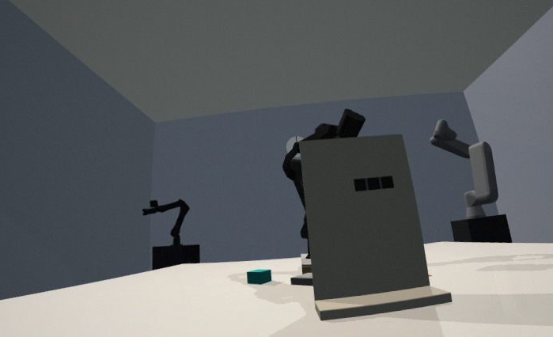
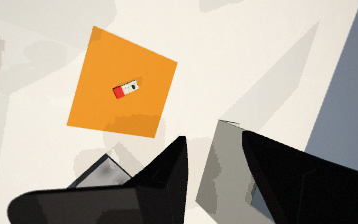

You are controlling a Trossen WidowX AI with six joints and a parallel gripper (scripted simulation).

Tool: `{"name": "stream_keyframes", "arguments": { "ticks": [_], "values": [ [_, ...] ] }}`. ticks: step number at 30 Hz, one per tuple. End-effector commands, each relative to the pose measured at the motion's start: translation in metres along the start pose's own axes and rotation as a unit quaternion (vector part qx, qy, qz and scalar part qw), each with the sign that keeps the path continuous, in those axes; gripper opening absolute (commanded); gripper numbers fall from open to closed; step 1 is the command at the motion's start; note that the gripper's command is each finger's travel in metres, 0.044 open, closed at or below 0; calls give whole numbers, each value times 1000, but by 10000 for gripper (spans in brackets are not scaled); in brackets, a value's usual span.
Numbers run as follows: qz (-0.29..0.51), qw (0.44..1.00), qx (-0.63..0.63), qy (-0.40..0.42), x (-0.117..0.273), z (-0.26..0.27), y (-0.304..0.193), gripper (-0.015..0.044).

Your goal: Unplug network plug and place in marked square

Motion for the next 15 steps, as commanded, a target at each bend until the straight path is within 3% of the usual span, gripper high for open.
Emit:
{"name": "stream_keyframes", "arguments": {
  "ticks": [1, 14, 15],
  "values": [
    [-1, 1000, 2, -3, 12, -8, 0, 156],
    [-2, 1000, 3, -4, 43, -23, -1, 156],
    [-2, 1000, 3, -4, 43, -23, -1, 182]
  ]
}}
Point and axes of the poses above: the point midway between the two fingers, 35 mm back from their tips, its own x axis back along the fingers, its own z axis across the jaws, y = z × x, the point moved 7 cm from there along x, back along the fingers, and after that the axes turned 4 degrees about x, right-handed, at the moved point
